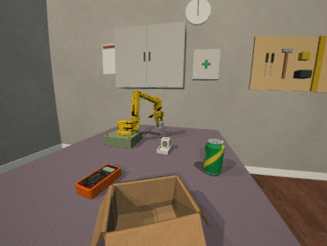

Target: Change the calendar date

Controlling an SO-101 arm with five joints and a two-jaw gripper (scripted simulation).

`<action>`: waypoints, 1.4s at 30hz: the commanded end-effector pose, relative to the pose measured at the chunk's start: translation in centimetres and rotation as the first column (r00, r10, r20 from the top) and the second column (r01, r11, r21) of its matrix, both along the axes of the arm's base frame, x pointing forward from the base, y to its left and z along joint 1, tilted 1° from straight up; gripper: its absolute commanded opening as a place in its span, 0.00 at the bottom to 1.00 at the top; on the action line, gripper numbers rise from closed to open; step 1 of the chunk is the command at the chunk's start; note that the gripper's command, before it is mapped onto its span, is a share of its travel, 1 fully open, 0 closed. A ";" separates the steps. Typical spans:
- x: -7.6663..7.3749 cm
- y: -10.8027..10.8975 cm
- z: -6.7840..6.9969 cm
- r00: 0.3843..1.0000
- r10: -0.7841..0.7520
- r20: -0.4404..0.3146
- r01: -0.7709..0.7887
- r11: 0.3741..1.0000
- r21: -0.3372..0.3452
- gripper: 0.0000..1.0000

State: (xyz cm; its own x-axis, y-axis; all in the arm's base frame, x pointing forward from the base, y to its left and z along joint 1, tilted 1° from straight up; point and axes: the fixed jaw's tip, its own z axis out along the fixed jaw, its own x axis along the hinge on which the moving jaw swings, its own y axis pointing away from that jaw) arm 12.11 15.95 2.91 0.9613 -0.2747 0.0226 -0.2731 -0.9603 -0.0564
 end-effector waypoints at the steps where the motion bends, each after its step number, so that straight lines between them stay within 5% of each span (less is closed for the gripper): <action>1: -0.2 -0.1 -0.8 1.000 0.003 -0.009 -0.003 1.000 -0.010 0.00; 7: -0.2 -0.1 -0.8 1.000 0.003 -0.009 -0.003 1.000 -0.010 0.00; 8: -0.9 -0.8 -2.2 0.999 0.010 -0.049 -0.013 0.998 -0.065 0.00; 42: -0.9 -0.8 -2.8 0.999 0.010 -0.049 -0.013 0.998 -0.065 0.00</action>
State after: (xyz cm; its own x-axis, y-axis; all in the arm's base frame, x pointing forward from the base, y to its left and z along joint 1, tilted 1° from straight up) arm 11.55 15.43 0.67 0.9638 -0.2667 0.0037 -0.2667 -0.9638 -0.0054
